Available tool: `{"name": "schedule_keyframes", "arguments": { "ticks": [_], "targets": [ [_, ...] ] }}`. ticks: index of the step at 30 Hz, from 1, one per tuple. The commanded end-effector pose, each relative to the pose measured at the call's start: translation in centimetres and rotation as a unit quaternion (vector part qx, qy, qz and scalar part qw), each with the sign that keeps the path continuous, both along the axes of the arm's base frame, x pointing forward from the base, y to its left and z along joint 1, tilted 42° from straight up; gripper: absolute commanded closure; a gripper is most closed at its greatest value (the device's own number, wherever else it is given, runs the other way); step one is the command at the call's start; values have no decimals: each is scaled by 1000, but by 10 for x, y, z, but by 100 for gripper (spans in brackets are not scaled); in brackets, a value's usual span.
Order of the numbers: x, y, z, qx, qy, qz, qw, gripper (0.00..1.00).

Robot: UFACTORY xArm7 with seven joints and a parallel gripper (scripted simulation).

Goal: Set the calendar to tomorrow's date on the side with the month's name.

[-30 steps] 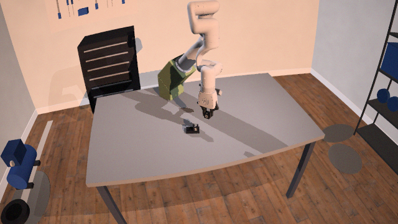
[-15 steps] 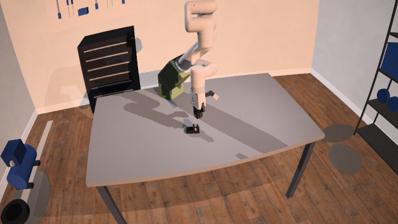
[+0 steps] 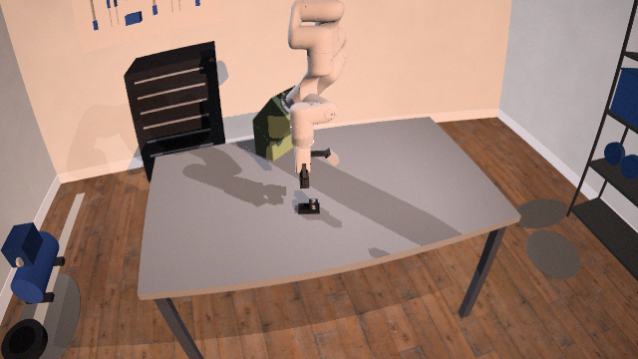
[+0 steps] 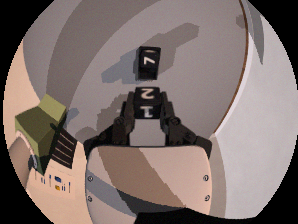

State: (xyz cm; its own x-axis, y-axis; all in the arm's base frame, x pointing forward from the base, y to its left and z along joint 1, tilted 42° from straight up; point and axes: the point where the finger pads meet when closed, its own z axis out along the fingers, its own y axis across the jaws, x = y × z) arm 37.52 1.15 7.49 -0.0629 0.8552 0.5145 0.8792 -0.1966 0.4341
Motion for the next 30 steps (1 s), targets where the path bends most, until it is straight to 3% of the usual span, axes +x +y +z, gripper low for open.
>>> {"name": "schedule_keyframes", "arguments": {
  "ticks": [1, 22, 30],
  "targets": [
    [0, -5, -2, 13, 12, -21, 1000, 71],
    [4, -1, -8, 14, 13, -20, 1000, 71],
    [14, 9, -24, 14, 14, -20, 1000, 71]
  ]
}}
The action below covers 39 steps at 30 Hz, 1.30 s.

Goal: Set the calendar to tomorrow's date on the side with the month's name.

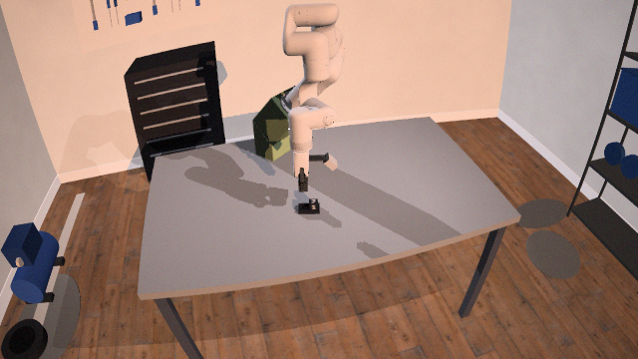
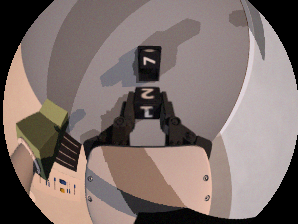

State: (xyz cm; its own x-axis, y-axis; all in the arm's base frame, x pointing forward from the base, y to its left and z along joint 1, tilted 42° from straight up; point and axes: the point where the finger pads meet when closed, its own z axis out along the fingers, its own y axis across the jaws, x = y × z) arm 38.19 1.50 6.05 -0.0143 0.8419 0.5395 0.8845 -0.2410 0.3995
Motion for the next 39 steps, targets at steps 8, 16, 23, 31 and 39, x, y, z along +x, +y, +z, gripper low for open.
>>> {"name": "schedule_keyframes", "arguments": {
  "ticks": [8, 16, 23, 31, 39],
  "targets": [
    [19, 17, -27, 0, -3, -2, 1000, 71],
    [25, 22, -36, 0, -3, -2, 1000, 71],
    [25, 22, -36, 0, -3, -2, 1000, 71],
    [25, 22, -36, 0, -3, -2, 1000, 71],
    [25, 22, -36, 0, -3, -2, 1000, 71]
  ]
}}
